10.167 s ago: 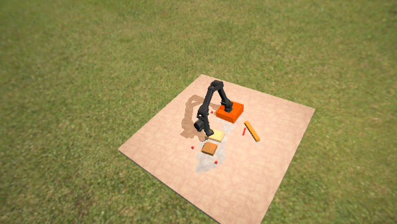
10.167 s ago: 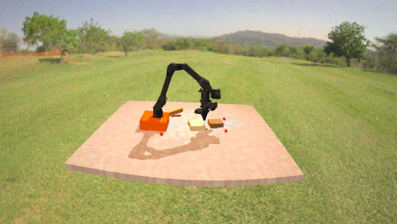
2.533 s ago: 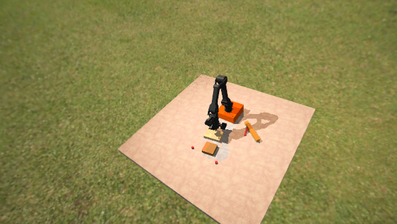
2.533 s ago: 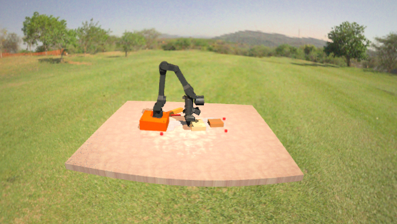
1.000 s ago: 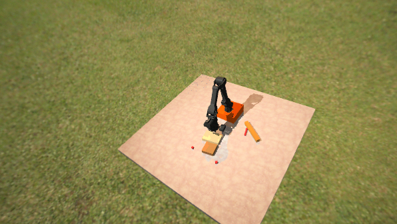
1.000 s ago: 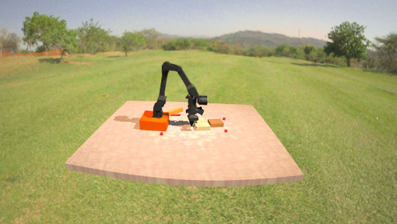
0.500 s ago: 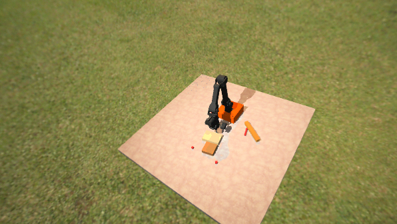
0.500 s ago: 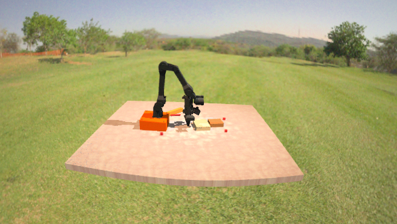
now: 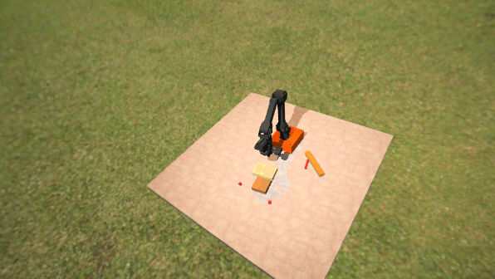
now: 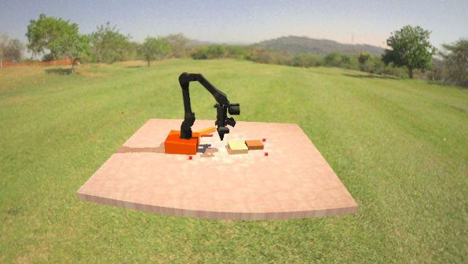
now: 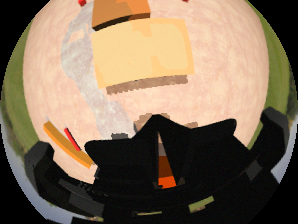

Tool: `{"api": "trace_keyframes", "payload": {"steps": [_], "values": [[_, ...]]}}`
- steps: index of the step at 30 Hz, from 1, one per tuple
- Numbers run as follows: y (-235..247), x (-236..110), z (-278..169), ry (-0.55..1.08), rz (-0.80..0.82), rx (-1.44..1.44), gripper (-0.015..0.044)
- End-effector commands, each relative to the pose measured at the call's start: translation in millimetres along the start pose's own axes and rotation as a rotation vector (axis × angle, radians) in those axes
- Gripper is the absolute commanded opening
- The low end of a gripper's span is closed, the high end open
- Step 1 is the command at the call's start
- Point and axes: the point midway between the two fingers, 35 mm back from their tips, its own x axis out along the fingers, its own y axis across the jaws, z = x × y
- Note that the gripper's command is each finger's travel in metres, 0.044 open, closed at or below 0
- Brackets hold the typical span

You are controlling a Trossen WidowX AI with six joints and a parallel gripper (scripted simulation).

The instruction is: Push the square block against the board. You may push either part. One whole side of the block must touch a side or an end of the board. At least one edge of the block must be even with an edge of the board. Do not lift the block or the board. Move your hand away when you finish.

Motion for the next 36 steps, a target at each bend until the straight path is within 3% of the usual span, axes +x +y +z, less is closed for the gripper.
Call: {"api": "trace_keyframes", "payload": {"steps": [1, 9, 15, 36], "values": [[1, -2, -4, 0.020, 0.007, 0.003, 0.0000], [30, 1, 21, 0.018, 0.010, -0.003, 0.0000], [31, 54, 19, 0.019, 0.010, -0.003, 0.0000], [31, 53, 38, 0.017, 0.010, -0.003, 0.0000]]}}
